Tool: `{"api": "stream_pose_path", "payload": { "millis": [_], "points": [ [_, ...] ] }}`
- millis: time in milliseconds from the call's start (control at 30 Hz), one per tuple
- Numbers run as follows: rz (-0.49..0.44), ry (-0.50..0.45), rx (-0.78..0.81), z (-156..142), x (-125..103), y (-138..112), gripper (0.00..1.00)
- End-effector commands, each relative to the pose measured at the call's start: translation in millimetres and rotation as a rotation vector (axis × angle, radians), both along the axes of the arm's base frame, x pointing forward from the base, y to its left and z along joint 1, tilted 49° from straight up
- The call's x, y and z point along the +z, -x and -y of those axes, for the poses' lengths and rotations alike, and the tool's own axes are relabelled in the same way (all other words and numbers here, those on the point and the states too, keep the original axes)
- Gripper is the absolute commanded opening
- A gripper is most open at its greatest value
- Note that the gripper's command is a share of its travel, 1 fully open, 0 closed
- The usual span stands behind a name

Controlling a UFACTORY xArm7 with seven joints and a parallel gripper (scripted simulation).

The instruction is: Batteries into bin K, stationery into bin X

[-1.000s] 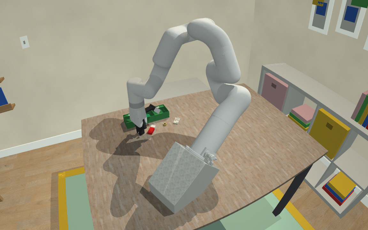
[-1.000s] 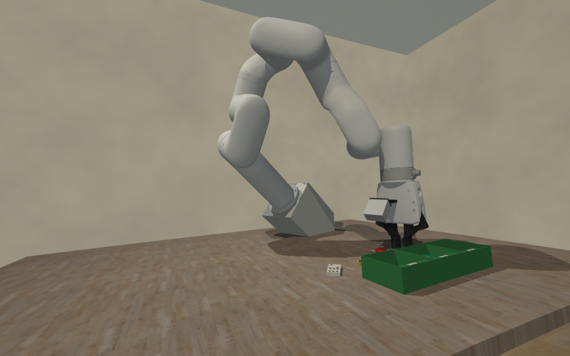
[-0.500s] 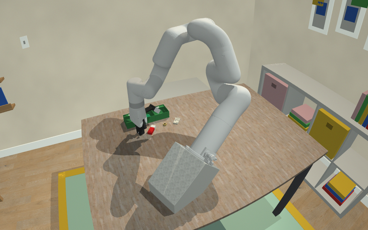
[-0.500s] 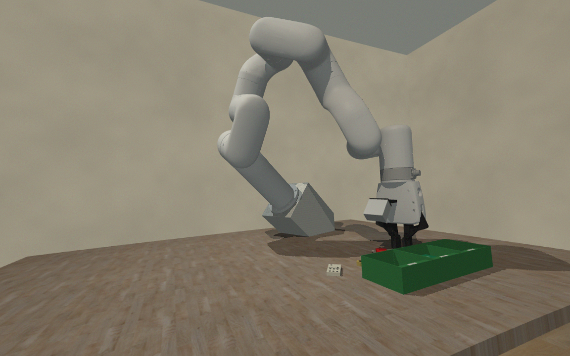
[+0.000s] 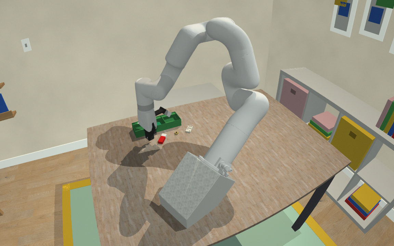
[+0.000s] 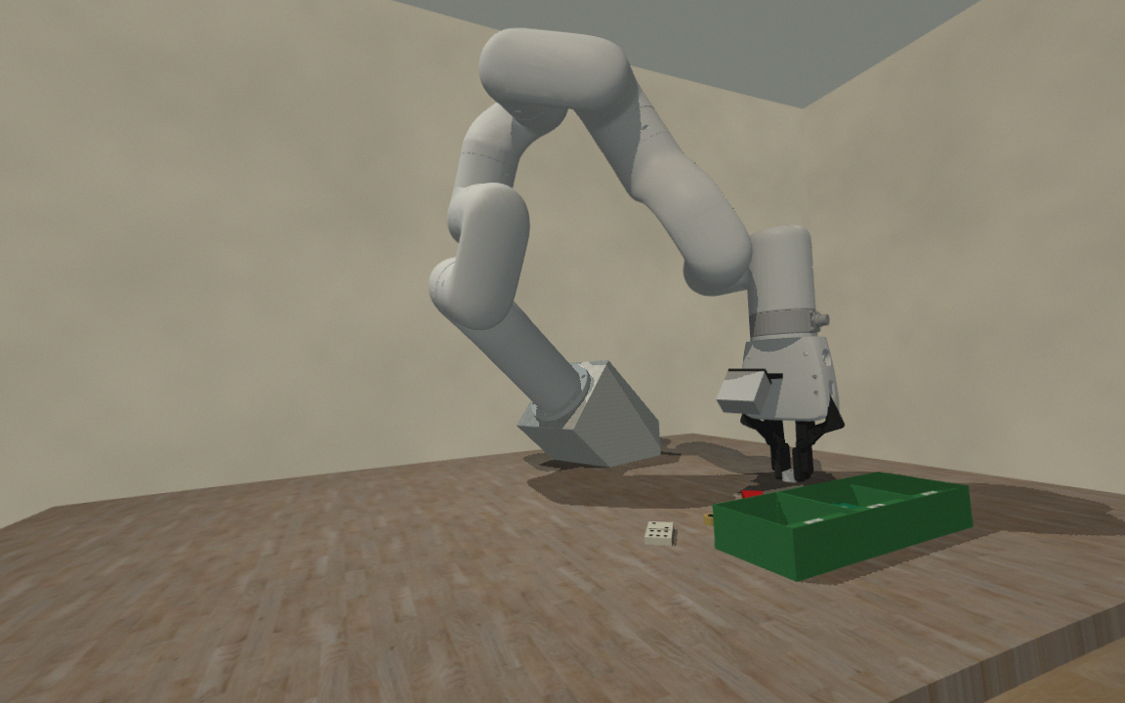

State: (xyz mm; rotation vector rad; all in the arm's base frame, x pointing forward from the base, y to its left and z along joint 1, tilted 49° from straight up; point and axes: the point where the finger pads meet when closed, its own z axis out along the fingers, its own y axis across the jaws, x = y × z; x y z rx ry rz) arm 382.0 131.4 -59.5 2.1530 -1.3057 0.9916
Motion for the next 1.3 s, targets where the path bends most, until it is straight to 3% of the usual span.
{"api": "stream_pose_path", "payload": {
  "millis": [0,233,833,967,1100,1267],
  "points": [
    [0.001,-0.002,0.002,-9.2,8.0,3.8,0.00],
    [0.001,-0.002,0.002,-24.9,23.2,12.1,0.00],
    [0.001,-0.002,0.002,-24.5,23.0,12.0,0.00],
    [0.001,-0.002,0.002,-33.2,25.2,-8.6,0.00],
    [0.035,-0.019,-0.030,-35.6,25.8,-14.1,0.00],
    [0.160,-0.086,-0.151,-47.3,28.8,-41.7,0.00]
  ]
}}
